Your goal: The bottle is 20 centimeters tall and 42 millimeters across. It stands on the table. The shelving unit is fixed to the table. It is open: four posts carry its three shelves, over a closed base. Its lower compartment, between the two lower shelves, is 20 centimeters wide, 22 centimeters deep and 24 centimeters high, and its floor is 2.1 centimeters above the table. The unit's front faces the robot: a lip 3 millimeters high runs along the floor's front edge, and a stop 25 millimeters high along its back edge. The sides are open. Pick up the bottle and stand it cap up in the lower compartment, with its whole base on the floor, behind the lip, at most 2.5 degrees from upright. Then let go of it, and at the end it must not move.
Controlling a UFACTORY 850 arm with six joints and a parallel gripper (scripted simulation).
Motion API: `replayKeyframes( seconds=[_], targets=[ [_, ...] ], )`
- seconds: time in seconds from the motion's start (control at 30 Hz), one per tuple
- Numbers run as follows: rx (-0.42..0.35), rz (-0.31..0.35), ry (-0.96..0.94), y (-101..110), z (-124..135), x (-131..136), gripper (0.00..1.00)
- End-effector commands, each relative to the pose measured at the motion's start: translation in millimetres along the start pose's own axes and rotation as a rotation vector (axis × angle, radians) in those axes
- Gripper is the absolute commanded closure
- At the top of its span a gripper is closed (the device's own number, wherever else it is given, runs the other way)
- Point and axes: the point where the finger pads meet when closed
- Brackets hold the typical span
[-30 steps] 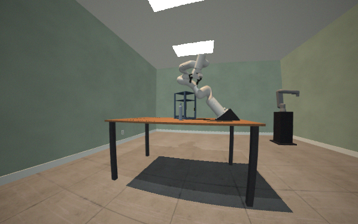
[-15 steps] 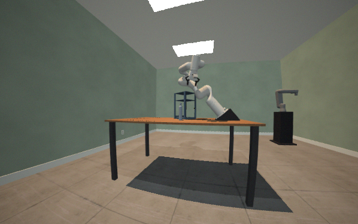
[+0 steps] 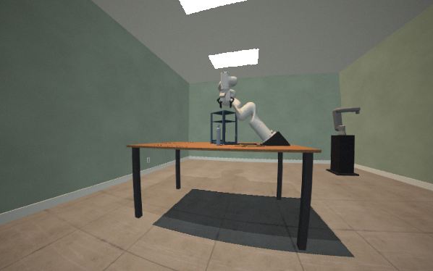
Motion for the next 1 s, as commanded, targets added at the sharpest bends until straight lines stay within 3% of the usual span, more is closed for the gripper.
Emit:
replayKeyframes(
  seconds=[0.0, 0.33, 0.97],
  targets=[
    [0.043, -0.029, -0.139, -8.9, 4.4, 19.6, 0.0],
    [0.126, -0.047, -0.436, -22.7, 23.7, 61.1, 0.0],
    [0.154, -0.043, -0.535, -25.7, 32.8, 75.2, 0.0]
  ],
)
Point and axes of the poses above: the point where the finger pads meet when closed, its own y axis back along the fingers, its own x axis across the jaws, z = x × y, and after that the axes turned 6 degrees about y, right-handed
